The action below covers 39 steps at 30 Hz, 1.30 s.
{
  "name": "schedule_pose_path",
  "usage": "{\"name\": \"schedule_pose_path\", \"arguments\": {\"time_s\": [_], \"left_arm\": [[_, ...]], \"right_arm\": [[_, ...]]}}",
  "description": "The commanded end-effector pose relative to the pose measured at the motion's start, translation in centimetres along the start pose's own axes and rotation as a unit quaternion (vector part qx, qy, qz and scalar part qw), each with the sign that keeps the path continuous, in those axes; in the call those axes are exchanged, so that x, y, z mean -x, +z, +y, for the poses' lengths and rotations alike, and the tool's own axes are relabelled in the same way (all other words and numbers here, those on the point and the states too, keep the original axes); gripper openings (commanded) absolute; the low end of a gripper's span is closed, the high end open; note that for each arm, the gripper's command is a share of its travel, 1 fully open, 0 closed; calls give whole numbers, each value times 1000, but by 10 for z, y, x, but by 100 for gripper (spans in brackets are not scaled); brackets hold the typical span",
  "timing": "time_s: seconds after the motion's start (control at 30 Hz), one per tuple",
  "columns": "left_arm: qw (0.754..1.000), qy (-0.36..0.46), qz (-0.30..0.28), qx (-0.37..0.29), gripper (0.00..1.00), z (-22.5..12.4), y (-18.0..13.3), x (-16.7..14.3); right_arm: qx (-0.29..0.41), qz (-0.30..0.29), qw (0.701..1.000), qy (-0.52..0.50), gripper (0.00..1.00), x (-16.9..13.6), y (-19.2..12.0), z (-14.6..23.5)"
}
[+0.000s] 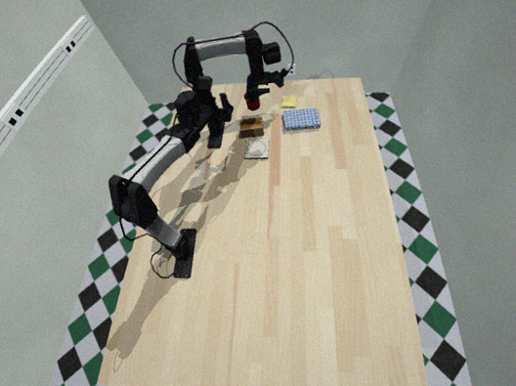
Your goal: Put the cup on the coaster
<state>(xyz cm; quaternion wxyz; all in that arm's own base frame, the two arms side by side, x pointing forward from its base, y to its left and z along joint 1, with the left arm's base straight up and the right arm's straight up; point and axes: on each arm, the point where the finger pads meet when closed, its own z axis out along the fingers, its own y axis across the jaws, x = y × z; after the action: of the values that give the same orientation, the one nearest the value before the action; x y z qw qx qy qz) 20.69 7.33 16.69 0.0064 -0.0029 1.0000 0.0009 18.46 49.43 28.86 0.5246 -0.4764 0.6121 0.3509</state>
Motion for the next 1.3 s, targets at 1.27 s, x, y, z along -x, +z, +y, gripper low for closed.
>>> {"name": "schedule_pose_path", "arguments": {"time_s": [1.27], "left_arm": [[1000,13,5,1,77,-188,48,17]], "right_arm": [[-109,-131,984,46,100,-49,-187,-45]]}}
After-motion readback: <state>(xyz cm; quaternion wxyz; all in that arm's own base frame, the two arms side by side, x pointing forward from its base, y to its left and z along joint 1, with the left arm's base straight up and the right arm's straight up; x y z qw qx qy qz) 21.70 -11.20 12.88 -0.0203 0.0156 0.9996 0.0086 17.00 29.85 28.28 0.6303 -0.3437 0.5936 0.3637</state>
